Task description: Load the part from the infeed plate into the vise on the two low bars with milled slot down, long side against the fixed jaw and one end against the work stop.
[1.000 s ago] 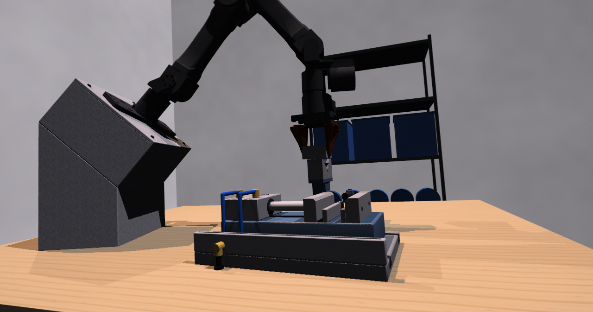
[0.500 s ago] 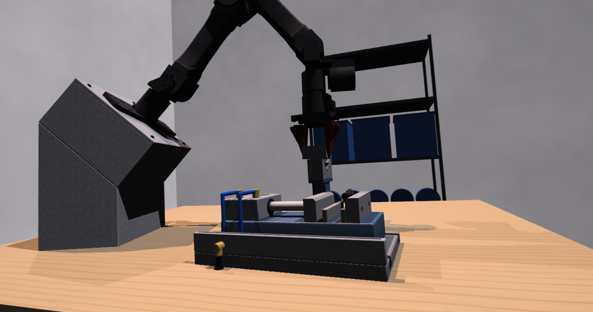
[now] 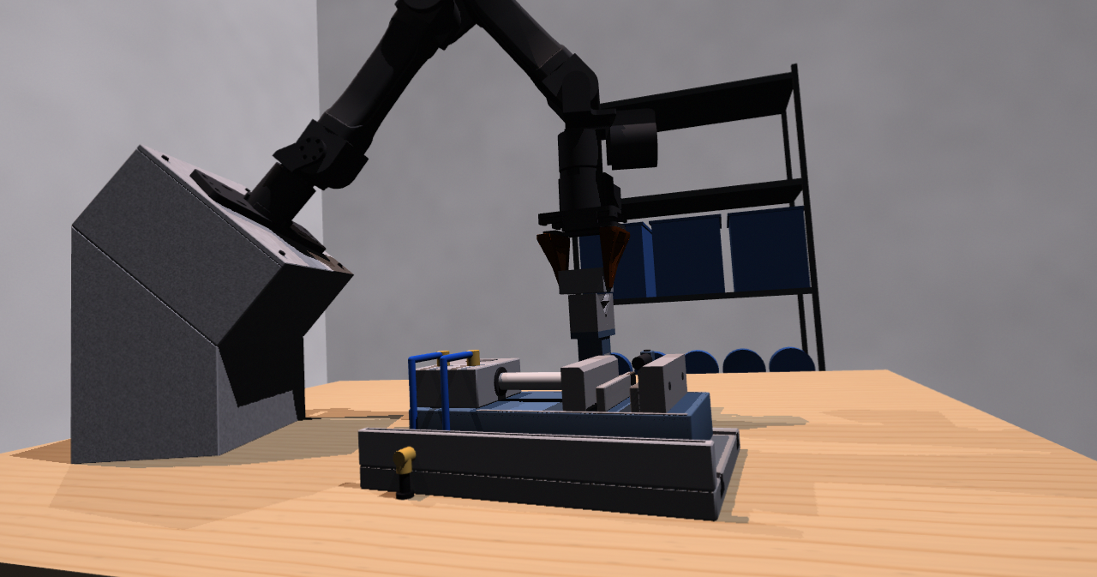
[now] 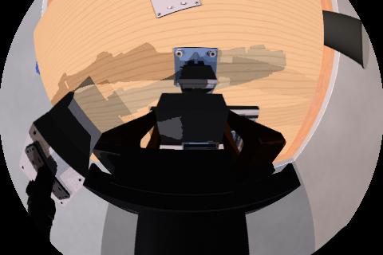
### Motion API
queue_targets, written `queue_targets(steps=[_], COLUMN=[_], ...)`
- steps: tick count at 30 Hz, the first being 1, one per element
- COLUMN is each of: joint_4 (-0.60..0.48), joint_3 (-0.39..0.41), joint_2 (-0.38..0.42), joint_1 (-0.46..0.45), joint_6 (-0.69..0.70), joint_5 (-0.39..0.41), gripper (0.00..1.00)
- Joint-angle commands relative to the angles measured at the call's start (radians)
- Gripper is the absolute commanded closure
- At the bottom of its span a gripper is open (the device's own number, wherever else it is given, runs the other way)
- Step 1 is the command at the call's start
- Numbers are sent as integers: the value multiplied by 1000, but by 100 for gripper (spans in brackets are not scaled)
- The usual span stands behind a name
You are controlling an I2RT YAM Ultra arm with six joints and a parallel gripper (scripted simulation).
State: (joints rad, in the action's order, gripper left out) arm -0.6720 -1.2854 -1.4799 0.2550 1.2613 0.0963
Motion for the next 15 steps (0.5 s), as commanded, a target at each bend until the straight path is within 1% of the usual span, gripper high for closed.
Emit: queue_targets(steps=[1,8,15], joint_4=[6,-11,-28], joint_3=[10,3,-26], joint_2=[42,45,57], joint_1=[-14,-14,-16], joint_6=[6,7,9], joint_5=[15,16,16], gripper=[100,100,100])
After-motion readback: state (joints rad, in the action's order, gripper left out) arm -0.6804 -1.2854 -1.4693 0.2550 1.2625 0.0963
